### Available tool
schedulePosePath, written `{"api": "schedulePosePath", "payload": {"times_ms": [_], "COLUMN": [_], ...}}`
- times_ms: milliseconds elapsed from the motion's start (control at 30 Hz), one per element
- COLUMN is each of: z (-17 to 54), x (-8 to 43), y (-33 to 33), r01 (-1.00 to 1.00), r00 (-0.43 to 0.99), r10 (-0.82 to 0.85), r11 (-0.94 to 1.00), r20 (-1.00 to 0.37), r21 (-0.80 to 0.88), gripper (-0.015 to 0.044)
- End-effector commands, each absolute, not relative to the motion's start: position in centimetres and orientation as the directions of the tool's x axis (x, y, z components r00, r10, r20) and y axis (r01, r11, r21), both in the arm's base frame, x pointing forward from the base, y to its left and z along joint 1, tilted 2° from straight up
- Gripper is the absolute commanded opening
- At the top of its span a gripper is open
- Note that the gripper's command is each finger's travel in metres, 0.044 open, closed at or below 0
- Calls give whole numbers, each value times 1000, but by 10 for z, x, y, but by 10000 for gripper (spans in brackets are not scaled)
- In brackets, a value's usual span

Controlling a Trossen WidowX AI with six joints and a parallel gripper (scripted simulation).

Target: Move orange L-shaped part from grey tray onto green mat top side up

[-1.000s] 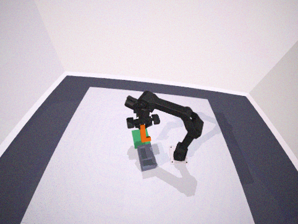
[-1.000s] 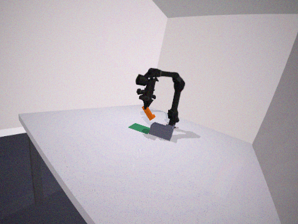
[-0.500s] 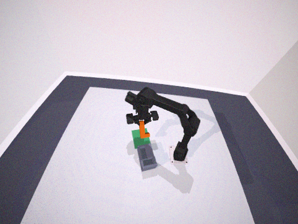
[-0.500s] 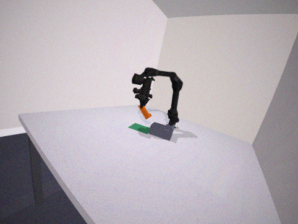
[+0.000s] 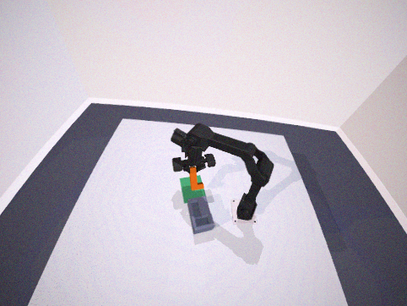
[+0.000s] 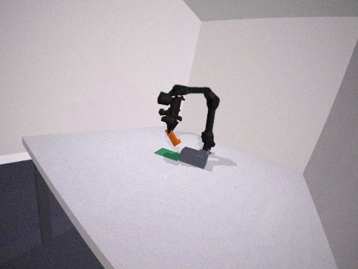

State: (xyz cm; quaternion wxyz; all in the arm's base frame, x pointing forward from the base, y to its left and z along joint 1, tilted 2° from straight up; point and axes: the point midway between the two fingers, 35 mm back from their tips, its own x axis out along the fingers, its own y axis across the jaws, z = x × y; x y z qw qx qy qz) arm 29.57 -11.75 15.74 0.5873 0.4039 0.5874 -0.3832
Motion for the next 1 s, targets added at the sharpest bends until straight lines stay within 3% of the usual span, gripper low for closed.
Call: {"api": "schedulePosePath", "payload": {"times_ms": [0,967], "z": [149,104], "x": [294,294], "y": [-118,-117], "r01": [922,922], "r00": [8,8], "r10": [21,21], "r11": [386,386], "r20": [-1000,-1000], "r21": [16,16], "gripper": [0,0]}}
